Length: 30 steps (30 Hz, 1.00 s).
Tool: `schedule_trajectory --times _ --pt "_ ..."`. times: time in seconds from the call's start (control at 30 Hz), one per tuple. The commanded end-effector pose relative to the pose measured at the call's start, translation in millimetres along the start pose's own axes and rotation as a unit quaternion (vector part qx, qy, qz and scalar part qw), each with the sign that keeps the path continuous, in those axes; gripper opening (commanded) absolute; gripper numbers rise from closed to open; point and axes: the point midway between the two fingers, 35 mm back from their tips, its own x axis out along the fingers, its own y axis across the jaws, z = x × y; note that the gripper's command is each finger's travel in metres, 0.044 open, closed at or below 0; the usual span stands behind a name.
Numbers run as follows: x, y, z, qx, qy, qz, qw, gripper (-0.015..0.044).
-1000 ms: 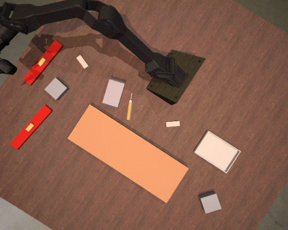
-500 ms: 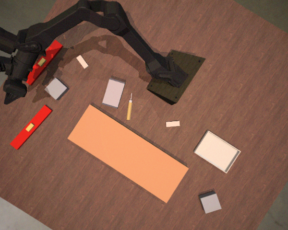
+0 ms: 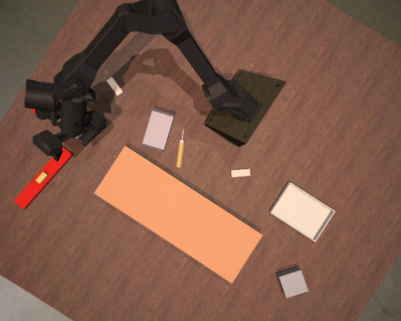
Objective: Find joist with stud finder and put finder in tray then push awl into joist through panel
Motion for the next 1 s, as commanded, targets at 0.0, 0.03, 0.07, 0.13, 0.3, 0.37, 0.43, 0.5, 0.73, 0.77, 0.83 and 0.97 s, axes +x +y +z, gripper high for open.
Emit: schedule_trajectory --times 0.0,0.03,0.07,0.13,0.3,0.37,0.43,0.5,0.73,0.77,0.83,0.97 --pt "0 -58 -50 0.195 -0.021 -0.12 0.973 0.044" --pt "-1 -66 -55 0.217 -0.028 -0.134 0.966 0.044" --pt "-1 -73 -61 0.239 -0.036 -0.148 0.959 0.044" --pt "-4 -88 -72 0.279 -0.054 -0.173 0.943 0.044" --pt "-13 -125 -97 0.368 -0.114 -0.223 0.895 0.044" --pt "-18 -140 -106 0.399 -0.144 -0.237 0.874 0.044" --pt "-24 -155 -113 0.428 -0.176 -0.247 0.851 0.044" --pt "-30 -169 -120 0.454 -0.21 -0.252 0.828 0.044" --pt "-42 -192 -130 0.492 -0.27 -0.249 0.789 0.044" --pt "-42 -192 -130 0.492 -0.27 -0.249 0.789 0.044" --pt "-42 -192 -130 0.492 -0.27 -0.249 0.789 0.044" --pt "-42 -192 -130 0.492 -0.27 -0.249 0.789 0.044"
